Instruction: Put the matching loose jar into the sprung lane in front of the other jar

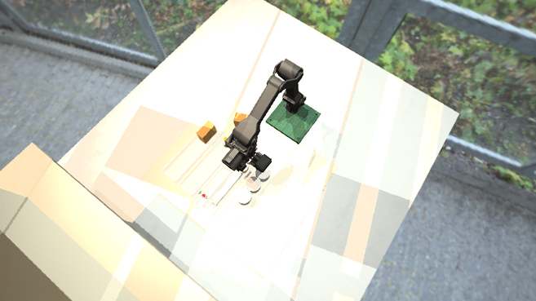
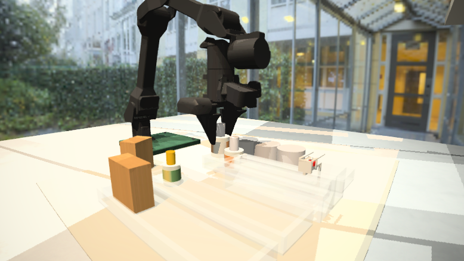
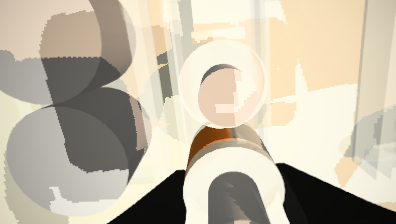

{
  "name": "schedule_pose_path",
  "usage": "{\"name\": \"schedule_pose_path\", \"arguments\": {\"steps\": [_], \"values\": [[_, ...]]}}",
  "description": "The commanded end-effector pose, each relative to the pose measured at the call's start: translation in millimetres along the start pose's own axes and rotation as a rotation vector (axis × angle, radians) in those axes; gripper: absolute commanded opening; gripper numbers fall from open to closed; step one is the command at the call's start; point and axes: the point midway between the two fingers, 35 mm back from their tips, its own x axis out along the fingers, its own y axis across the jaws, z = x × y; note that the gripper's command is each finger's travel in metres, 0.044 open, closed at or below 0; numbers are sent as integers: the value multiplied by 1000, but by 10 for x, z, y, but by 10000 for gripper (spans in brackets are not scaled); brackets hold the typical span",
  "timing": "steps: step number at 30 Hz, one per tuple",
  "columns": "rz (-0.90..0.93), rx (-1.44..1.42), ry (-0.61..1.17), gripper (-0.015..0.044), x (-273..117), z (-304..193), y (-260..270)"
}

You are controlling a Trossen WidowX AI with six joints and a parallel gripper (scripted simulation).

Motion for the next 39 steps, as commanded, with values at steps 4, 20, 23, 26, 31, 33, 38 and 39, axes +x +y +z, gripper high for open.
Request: {"name": "schedule_pose_path", "arguments": {"steps": [4, 20, 23, 26, 31, 33, 38, 39], "values": [[-1, -4, -17, 0, 18, 41, -2], [-1, -4, -17, 0, 61, 43, -2], [-1, -4, -17, 0, 69, 43, -2], [-1, -4, -17, 0, 77, 43, -2], [-1, -4, -17, 0, 91, 43, -2], [-1, -4, -17, 0, 96, 43, -2], [-1, -4, -17, 0, 110, 44, -2], [-1, -4, -17, 0, 112, 44, -2]]}}
